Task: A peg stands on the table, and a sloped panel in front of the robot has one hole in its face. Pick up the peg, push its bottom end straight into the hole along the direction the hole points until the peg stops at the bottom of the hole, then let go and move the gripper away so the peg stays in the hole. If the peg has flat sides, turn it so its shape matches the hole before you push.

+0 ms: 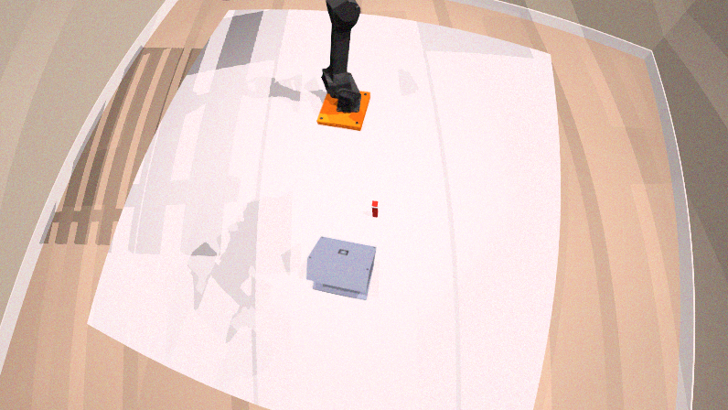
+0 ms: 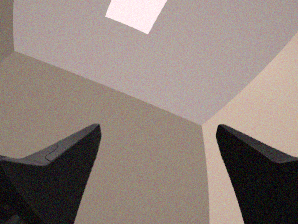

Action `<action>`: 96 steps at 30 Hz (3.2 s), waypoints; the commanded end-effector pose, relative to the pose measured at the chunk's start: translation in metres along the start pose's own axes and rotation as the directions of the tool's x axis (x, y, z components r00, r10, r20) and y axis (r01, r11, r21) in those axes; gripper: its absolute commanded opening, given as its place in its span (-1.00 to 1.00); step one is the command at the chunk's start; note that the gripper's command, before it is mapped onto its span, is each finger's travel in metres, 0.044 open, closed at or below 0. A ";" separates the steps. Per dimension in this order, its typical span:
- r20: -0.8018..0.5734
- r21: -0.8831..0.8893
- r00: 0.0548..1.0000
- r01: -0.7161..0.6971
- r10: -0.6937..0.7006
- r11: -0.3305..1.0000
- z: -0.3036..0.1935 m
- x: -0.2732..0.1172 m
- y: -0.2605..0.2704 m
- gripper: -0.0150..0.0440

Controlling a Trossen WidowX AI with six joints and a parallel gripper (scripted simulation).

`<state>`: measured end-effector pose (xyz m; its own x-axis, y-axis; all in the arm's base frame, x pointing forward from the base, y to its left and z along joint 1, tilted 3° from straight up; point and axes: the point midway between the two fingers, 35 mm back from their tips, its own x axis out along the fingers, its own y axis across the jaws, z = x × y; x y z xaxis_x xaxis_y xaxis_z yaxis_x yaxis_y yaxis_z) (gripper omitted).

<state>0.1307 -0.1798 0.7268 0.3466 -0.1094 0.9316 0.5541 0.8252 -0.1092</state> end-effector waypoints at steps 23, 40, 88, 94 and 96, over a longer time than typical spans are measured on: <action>-0.214 0.249 0.976 0.091 -0.037 0.964 -0.091 -0.009 0.022 1.00; -0.515 0.440 0.856 0.216 0.048 0.872 -0.195 -0.038 0.077 1.00; -0.836 0.416 -0.223 0.338 0.501 0.844 -0.329 -0.308 0.351 1.00; -0.779 0.414 -0.380 0.286 0.499 0.864 -0.316 -0.352 0.375 1.00; -0.756 0.415 -0.431 0.265 0.492 0.870 -0.310 -0.366 0.382 1.00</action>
<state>0.4588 -0.0127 0.2631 0.7675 0.0176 -0.6407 0.2618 0.9038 0.3385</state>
